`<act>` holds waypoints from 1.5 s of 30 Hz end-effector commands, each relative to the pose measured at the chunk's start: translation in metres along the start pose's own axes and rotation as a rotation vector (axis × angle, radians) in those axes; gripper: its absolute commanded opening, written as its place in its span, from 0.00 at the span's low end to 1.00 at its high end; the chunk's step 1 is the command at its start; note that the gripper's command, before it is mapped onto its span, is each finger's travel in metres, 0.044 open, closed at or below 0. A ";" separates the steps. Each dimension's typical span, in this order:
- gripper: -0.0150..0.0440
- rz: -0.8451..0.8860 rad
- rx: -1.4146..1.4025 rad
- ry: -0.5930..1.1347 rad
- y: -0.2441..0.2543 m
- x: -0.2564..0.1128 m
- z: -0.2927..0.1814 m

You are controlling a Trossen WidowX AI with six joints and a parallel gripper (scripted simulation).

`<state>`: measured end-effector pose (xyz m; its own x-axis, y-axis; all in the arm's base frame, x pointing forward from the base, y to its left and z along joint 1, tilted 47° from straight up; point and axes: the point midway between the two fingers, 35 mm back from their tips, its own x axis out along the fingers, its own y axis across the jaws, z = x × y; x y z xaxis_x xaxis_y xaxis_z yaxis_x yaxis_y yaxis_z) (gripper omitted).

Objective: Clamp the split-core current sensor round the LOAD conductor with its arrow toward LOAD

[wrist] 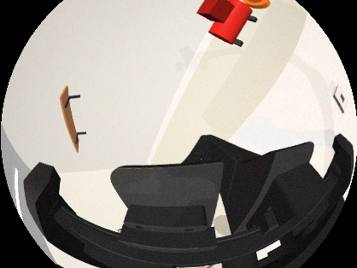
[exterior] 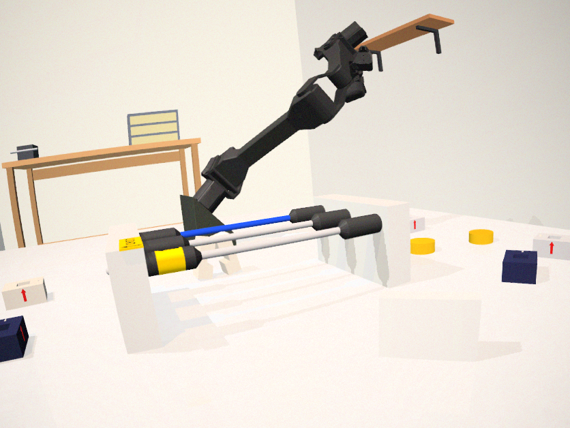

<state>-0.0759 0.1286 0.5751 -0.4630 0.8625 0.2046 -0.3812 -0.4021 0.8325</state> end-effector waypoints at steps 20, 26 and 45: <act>1.00 0.834 -0.063 0.798 0.095 -0.137 -0.170; 1.00 1.134 -0.024 1.017 0.100 -0.225 -0.182; 1.00 2.152 0.327 1.543 -0.021 -0.449 -0.054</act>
<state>0.0492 -0.2696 0.4529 -0.0423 -0.9745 0.2202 0.9645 0.0177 0.2636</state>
